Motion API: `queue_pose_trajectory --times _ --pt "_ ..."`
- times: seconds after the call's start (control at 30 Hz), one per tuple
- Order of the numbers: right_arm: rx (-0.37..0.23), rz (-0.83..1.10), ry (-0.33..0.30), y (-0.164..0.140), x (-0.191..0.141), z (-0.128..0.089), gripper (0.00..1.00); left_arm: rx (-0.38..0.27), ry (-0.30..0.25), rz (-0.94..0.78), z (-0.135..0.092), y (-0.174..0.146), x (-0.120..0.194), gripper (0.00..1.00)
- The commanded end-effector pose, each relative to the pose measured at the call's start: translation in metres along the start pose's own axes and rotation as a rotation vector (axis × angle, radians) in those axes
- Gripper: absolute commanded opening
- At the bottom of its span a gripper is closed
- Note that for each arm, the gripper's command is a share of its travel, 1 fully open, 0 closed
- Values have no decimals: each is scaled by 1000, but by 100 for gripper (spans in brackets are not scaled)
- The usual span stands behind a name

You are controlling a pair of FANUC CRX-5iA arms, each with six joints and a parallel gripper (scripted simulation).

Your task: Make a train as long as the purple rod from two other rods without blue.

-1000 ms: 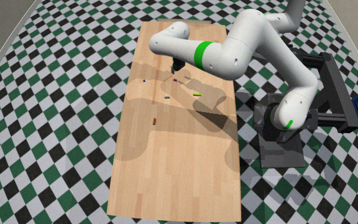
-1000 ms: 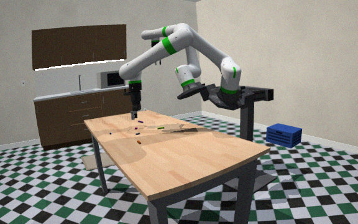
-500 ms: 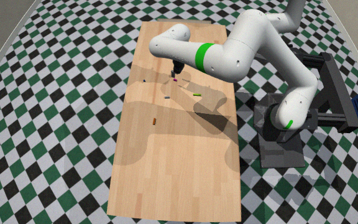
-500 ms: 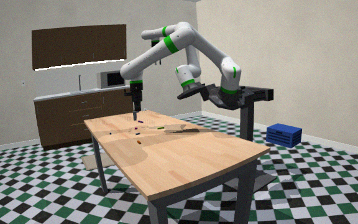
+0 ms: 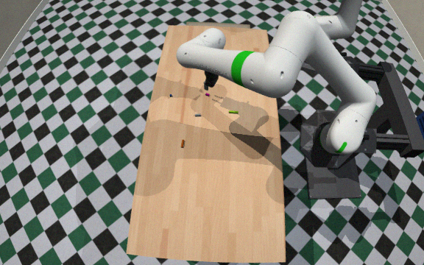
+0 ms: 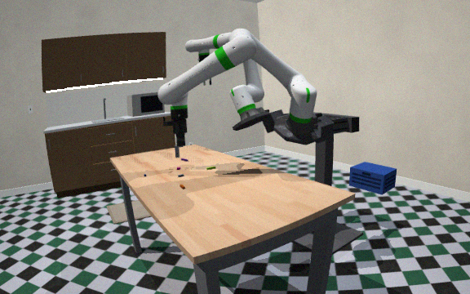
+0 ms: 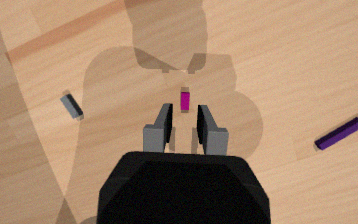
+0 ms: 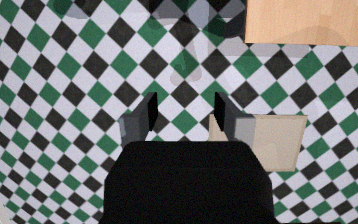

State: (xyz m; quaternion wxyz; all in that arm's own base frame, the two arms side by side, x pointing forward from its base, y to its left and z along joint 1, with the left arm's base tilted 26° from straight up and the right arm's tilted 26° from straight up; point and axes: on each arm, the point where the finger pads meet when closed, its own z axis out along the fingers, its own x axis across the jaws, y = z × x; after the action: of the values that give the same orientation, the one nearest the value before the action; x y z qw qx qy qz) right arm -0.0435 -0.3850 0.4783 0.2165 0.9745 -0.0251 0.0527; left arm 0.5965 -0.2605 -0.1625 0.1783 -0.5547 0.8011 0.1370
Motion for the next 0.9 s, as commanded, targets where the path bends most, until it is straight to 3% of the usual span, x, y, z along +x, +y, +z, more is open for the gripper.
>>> queue_pose_trajectory --times 0.0,0.87 --pt "-2 0 0 0 0 -1 100 2 1 0 -2 -1 0 54" --pt "-2 0 0 0 0 -1 100 2 1 -1 14 -1 0 54"
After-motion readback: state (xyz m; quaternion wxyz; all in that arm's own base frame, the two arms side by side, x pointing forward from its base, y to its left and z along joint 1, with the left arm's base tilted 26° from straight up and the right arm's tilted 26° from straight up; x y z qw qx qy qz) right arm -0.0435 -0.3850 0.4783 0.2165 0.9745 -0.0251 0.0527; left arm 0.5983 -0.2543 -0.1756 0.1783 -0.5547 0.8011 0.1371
